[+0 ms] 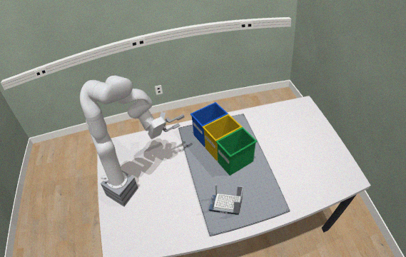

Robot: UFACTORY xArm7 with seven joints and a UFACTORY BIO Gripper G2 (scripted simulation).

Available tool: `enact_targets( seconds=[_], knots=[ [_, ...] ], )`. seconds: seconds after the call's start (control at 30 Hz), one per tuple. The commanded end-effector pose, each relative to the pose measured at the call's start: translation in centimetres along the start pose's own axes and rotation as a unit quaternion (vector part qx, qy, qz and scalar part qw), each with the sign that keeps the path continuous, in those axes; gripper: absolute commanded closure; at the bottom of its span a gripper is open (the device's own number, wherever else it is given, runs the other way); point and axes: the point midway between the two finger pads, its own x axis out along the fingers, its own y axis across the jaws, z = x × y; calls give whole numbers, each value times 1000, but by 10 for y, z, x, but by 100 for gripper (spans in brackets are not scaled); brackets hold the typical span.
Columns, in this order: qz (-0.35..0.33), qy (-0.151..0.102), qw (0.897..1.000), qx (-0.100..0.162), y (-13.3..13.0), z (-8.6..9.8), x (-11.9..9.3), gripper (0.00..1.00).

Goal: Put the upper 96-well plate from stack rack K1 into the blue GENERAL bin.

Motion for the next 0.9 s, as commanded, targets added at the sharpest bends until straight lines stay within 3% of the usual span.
enact_targets(
  seconds=[0.0,0.07,0.17,0.27,0.33,0.53,0.77,0.83,0.87],
  knots=[
    [10,41,998,37,-6,-18,-2,63],
    [11,48,998,44,-7,-22,-3,63],
    [16,80,993,81,-14,-35,-5,63],
    [17,85,992,87,-14,-36,-6,63],
    [18,103,988,114,-19,-45,-7,63],
    [14,145,970,194,-29,-65,-8,63],
    [-10,172,938,300,-42,-90,-3,63],
    [-10,172,938,300,-42,-90,-3,63],
    [-15,173,933,314,-44,-94,-1,63]
  ],
)
